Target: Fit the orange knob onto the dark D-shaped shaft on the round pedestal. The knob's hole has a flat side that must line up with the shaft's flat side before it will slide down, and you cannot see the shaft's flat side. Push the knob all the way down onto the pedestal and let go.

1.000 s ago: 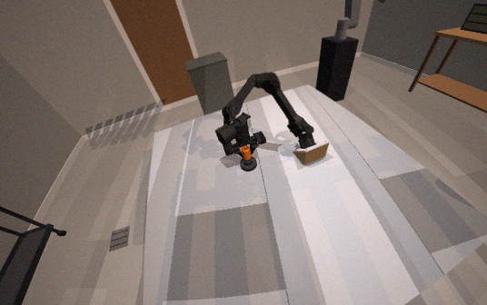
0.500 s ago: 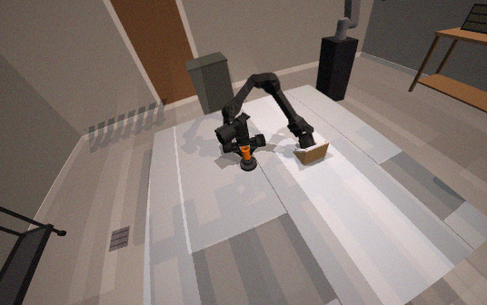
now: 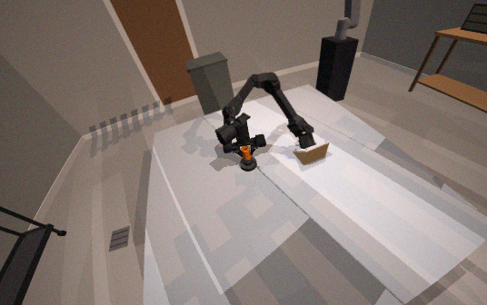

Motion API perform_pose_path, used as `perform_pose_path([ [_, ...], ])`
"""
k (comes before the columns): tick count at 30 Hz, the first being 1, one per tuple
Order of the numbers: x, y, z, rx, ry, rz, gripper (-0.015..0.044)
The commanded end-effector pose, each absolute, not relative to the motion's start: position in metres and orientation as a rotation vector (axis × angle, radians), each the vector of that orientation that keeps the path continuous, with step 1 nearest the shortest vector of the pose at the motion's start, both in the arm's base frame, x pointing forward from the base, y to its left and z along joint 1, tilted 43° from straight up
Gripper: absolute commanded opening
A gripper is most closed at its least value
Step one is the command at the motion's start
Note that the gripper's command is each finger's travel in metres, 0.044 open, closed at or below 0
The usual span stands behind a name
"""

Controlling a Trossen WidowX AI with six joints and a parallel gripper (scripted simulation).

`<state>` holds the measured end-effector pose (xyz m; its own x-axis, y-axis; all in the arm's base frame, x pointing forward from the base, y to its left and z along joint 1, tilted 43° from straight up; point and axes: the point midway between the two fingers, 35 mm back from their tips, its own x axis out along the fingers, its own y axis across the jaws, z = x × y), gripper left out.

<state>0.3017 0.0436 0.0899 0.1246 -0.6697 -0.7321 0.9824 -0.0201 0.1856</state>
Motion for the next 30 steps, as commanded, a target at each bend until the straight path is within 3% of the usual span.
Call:
perform_pose_path([
  [1,0.3024,0.0431,0.0896,0.793,0.504,-1.406,0.0000],
  [30,0.3018,0.0437,0.0896,0.960,0.360,-1.475,0.0000],
])
